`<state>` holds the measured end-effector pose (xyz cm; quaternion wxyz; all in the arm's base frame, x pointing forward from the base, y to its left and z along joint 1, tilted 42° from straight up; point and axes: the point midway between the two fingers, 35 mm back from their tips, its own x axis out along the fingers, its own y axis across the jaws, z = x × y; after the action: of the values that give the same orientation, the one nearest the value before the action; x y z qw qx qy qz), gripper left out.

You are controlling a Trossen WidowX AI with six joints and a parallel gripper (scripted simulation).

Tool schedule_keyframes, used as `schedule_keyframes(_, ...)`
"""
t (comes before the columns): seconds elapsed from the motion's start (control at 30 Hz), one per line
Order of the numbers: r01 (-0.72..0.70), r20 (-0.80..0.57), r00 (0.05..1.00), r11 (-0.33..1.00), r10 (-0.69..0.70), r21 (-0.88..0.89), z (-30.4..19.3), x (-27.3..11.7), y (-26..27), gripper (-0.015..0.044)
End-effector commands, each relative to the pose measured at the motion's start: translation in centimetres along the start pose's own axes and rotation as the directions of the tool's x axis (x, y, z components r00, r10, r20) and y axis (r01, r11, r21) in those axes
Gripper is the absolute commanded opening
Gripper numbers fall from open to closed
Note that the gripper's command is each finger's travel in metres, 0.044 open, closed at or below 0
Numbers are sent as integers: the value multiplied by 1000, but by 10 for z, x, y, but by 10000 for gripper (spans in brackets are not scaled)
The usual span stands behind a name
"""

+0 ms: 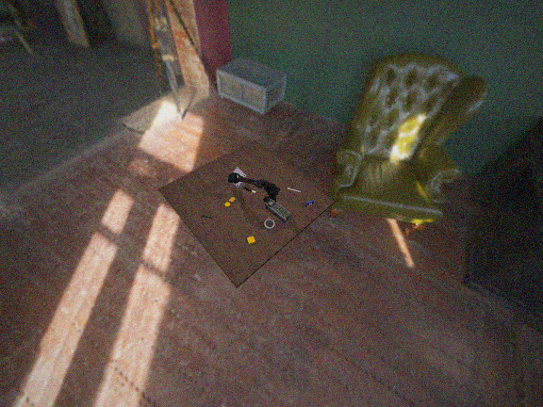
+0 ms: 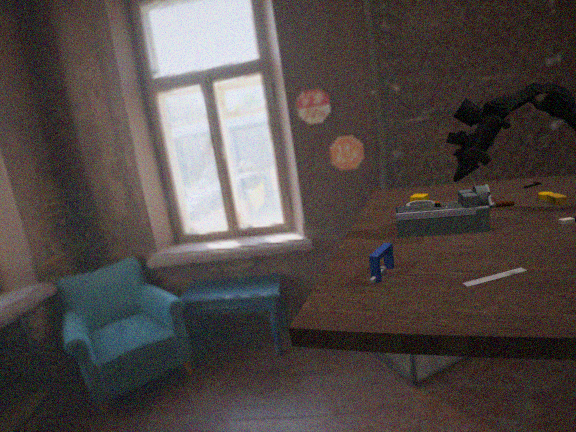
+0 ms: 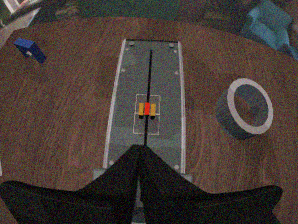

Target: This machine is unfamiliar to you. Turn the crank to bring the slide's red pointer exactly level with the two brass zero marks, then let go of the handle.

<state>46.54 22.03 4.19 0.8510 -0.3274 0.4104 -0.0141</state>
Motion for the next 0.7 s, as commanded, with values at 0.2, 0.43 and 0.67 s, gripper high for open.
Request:
schedule_keyframes(0.2, 0, 0, 1000, 1000, 0, 0, 0, 0, 0, 105)
schedule_keyframes(0.43, 0, 0, 1000, 1000, 0, 0, 0, 0, 0, 289)
schedule_keyframes(0.67, 0, 0, 1000, 1000, 0, 0, 0, 0, 0, 440)
